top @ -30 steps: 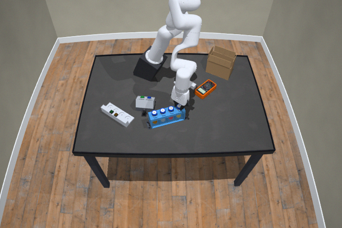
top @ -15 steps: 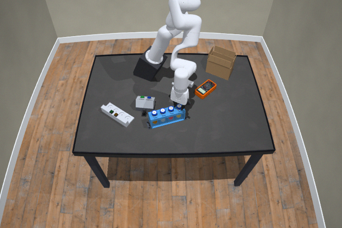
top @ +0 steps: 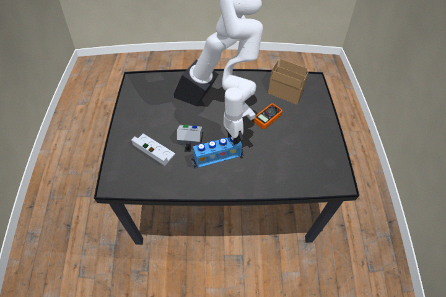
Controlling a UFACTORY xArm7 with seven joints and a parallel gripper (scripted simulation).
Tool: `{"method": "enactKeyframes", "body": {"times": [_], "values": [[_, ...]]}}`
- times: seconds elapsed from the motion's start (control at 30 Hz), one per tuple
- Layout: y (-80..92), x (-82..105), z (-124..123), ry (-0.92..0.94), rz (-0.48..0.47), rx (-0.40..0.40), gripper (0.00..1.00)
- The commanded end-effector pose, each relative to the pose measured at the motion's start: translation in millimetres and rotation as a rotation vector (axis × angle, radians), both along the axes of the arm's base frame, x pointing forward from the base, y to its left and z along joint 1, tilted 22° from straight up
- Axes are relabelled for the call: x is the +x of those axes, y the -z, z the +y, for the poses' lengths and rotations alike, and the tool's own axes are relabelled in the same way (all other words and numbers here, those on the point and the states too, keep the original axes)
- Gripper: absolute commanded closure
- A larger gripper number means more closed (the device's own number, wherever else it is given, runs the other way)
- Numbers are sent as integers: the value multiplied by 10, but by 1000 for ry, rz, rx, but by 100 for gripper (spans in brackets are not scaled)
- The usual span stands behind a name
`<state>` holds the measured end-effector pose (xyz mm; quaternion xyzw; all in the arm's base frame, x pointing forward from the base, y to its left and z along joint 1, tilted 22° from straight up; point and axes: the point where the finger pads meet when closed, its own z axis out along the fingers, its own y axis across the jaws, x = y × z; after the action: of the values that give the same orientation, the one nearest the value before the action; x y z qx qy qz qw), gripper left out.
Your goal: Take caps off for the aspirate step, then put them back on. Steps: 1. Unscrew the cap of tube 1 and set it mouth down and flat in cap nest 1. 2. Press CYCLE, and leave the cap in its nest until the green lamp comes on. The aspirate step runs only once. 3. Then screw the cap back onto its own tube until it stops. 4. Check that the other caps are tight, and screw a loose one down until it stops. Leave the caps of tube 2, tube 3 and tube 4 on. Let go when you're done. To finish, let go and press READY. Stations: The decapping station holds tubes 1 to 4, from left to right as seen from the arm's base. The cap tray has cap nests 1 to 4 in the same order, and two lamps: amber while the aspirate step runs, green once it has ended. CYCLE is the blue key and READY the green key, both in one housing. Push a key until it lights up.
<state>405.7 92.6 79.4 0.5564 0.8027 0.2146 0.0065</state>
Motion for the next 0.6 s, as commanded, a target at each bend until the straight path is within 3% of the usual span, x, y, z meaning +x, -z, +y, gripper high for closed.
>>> {"method": "enactKeyframes", "body": {"times": [0.0, 0.43, 0.57], "values": [[-13, 12, -2, 197, 88, 17, 54], [-13, 12, -2, 917, 340, 206, 54], [-14, 12, -2, 917, 340, 206, 54]]}}
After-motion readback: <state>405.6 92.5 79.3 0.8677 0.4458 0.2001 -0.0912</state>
